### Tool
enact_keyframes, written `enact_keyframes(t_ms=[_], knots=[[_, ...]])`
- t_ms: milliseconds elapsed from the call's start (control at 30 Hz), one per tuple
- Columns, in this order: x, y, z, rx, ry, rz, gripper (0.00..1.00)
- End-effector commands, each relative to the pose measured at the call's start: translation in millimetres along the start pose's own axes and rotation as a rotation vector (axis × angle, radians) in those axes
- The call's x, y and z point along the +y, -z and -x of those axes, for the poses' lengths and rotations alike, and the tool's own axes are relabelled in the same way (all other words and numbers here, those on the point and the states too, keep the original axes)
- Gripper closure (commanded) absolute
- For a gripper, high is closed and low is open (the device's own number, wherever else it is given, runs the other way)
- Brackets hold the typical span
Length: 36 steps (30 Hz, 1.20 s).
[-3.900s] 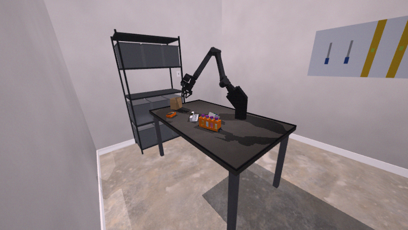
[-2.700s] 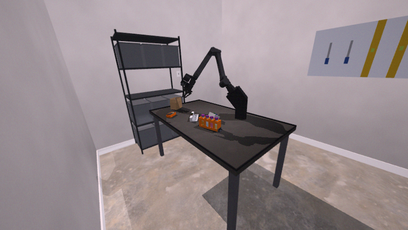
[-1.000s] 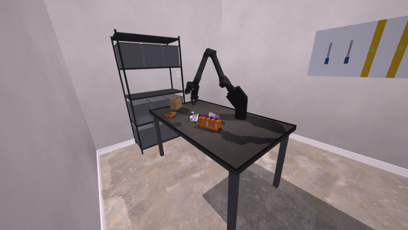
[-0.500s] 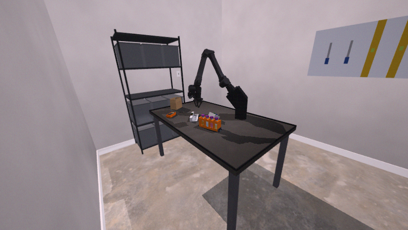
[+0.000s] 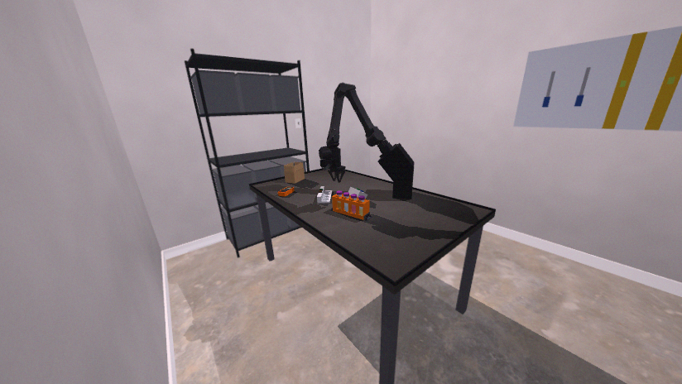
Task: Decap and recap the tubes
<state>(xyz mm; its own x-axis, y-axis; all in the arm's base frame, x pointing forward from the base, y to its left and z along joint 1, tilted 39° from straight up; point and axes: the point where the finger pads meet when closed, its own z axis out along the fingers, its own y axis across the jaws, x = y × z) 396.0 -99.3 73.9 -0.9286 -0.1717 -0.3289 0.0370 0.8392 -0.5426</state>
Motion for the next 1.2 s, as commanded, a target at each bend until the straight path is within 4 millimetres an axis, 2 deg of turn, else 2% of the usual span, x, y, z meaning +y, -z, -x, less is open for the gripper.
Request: enact_keyframes(t_ms=[0,233,267,400,467,500,600,667,700,1000,1067,1100,1167], knots=[[-3,3,9,-0.004,0.025,-0.003,0.51],[-3,3,9,-0.004,0.025,-0.003,0.51],[10,3,16,0.0,-0.051,0.001,0.51],[43,4,26,-0.001,-0.373,0.002,0.51],[43,4,26,0.0,-0.384,0.002,0.51],[52,4,29,0.0,-0.467,0.002,0.51],[52,4,29,0.0,-0.467,0.002,0.51],[68,4,33,-0.001,-0.621,0.003,0.51],[68,4,33,0.0,-0.634,0.002,0.51],[110,4,46,-0.001,-1.033,0.004,0.51],[110,4,46,0.0,-1.05,0.003,0.51],[118,4,48,0.0,-1.133,0.003,0.51],[118,4,48,0.0,-1.133,0.003,0.51]])
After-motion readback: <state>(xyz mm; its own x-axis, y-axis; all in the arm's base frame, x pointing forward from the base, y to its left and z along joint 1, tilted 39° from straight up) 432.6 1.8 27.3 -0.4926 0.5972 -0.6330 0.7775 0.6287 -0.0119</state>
